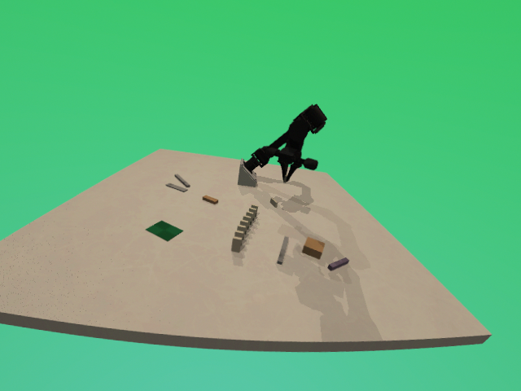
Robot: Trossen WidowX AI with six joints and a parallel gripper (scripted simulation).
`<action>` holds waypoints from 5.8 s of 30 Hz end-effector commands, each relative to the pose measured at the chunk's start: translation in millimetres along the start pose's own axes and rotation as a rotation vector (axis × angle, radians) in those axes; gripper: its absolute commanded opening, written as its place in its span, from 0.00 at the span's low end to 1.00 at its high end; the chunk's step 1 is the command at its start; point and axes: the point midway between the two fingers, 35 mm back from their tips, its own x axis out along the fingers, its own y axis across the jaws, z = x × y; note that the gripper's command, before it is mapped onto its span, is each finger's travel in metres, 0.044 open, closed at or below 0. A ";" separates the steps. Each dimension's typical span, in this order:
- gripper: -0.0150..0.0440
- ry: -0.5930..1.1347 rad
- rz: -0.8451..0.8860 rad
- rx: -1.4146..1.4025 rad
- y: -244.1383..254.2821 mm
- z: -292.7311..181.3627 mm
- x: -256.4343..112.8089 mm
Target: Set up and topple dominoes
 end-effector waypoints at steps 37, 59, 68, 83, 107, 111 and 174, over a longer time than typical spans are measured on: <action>0.30 -0.515 -0.411 0.313 34.9 -21.2 50.9; 0.30 -1.165 -0.368 0.298 55.2 -35.0 43.0; 0.30 -1.404 -0.239 0.298 67.6 -51.7 32.4; 0.30 -1.408 -0.236 0.298 67.9 -52.2 32.2; 0.30 -1.400 -0.239 0.299 68.8 -48.3 137.9; 0.30 -1.400 -0.239 0.299 67.7 -48.7 146.3; 1.00 -0.077 -0.254 -0.981 45.3 -8.1 74.3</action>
